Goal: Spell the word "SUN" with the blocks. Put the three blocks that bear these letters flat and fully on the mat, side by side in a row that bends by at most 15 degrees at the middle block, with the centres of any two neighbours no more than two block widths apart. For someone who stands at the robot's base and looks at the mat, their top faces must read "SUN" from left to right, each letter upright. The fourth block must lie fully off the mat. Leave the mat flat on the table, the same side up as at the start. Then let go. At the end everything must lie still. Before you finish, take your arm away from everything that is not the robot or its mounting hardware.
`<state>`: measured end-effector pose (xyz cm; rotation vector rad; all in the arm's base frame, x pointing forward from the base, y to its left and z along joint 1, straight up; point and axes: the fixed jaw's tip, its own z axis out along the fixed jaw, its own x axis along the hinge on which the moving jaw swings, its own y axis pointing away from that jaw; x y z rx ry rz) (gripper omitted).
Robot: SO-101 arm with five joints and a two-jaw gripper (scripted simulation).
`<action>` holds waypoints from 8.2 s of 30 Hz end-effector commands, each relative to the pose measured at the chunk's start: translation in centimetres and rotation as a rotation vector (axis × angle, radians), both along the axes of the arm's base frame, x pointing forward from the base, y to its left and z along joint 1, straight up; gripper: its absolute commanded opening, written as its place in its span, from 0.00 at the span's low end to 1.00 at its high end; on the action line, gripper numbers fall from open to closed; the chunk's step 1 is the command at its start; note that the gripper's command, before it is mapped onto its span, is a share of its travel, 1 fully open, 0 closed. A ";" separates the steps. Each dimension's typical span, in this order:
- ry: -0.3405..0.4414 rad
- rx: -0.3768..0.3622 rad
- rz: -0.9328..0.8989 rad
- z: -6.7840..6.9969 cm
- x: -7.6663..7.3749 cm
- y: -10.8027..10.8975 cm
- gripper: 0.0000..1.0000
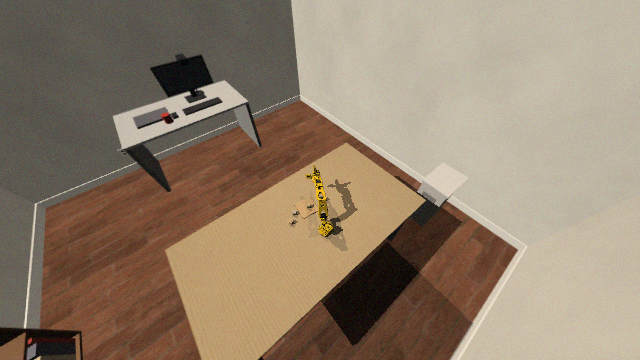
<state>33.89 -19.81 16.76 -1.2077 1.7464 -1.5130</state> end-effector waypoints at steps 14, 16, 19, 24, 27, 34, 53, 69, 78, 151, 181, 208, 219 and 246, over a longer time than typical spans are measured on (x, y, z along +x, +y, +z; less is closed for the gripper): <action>-0.006 -0.002 0.000 0.2 0.0 0.0 1.00; -0.006 -0.002 0.000 0.2 0.0 0.0 1.00; -0.006 -0.002 0.000 0.2 0.0 0.0 1.00; -0.006 -0.002 0.000 0.2 0.0 0.0 1.00; -0.006 -0.002 0.000 0.2 0.0 0.0 1.00; -0.006 -0.002 0.000 0.2 0.0 0.0 1.00; 0.013 0.009 0.000 0.0 -0.5 0.3 1.00; -0.072 -0.040 0.000 3.5 -1.1 0.6 1.00; -0.140 -0.080 0.000 6.2 -1.8 1.0 1.00; -0.505 -0.290 0.000 19.2 -8.3 4.8 1.00; -0.667 -0.385 0.001 23.8 -12.6 7.3 1.00; -0.775 -0.447 0.001 26.3 -15.8 9.1 1.00; -0.851 -0.491 0.001 27.7 -18.2 10.5 1.00; -0.986 -0.569 0.001 29.7 -22.8 13.2 1.00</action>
